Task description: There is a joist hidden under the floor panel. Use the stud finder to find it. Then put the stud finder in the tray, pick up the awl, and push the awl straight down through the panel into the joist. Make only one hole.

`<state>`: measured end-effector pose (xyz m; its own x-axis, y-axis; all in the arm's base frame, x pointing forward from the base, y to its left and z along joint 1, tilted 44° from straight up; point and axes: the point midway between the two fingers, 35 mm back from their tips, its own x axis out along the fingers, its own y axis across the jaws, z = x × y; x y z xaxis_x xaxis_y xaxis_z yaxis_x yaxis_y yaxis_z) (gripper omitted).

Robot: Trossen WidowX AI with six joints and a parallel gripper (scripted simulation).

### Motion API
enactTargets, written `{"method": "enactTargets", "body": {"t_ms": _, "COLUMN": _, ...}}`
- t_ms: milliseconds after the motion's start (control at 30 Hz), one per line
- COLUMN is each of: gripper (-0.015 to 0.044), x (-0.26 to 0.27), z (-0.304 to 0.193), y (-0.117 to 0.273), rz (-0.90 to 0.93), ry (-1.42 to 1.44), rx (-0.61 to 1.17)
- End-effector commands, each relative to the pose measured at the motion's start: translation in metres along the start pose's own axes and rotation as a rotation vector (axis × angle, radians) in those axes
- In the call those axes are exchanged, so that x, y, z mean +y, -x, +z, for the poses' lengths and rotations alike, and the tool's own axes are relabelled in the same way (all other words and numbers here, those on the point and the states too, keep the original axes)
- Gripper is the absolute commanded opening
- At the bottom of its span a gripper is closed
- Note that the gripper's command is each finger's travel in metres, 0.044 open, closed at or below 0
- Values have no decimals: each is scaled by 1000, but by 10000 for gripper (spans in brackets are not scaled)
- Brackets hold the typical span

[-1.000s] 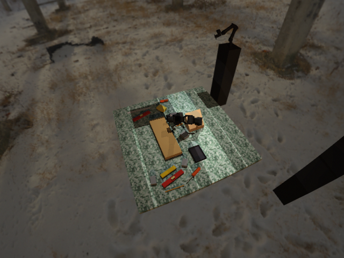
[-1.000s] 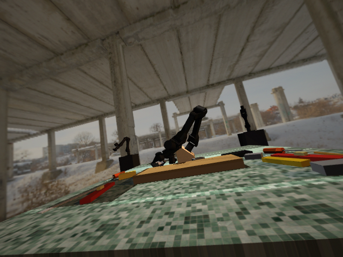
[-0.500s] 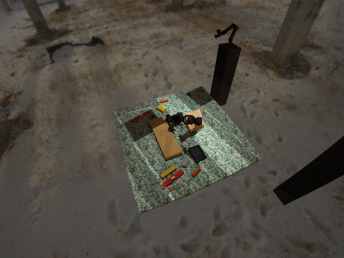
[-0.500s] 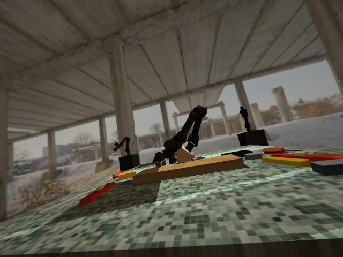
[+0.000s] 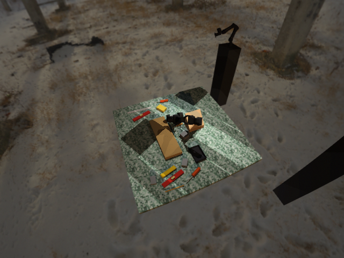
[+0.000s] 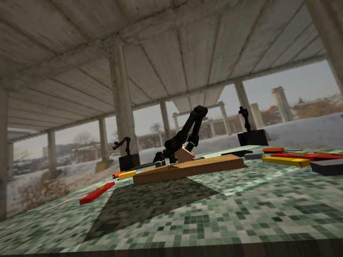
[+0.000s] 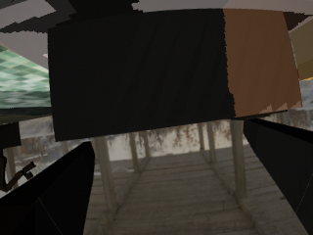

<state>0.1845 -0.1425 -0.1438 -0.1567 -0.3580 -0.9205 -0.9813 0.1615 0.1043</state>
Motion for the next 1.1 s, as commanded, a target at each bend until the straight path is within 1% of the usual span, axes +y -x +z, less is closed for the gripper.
{"method": "enactTargets", "body": {"t_ms": 0, "gripper": 440, "x": -1, "z": 0, "y": 5, "rz": -3, "ry": -4, "rx": 0}}
{"method": "enactTargets", "body": {"t_ms": 567, "gripper": 440, "x": -1, "z": -2, "y": 23, "rz": -3, "ry": -4, "rx": 0}}
{"method": "enactTargets", "body": {"t_ms": 667, "gripper": 440, "x": -3, "z": -22, "y": 31, "rz": -4, "ry": -3, "rx": 0}}
{"method": "enactTargets", "body": {"t_ms": 800, "gripper": 440, "x": -2, "z": -65, "y": 47, "rz": -3, "ry": -2, "rx": 4}}
{"method": "enactTargets", "body": {"t_ms": 933, "gripper": 440, "x": -1, "z": -68, "y": 48, "rz": -2, "ry": -2, "rx": 5}}
{"method": "enactTargets", "body": {"t_ms": 967, "gripper": 440, "x": -2, "z": -62, "y": 45, "rz": -6, "ry": -16, "rx": 6}}
{"method": "enactTargets", "body": {"t_ms": 1000, "gripper": 440, "x": -2, "z": -61, "y": 43, "rz": -3, "ry": -34, "rx": -9}}
{"method": "enactTargets", "body": {"t_ms": 1067, "gripper": 440, "x": 0, "z": -54, "y": 33, "rz": 30, "ry": -181, "rx": -131}}
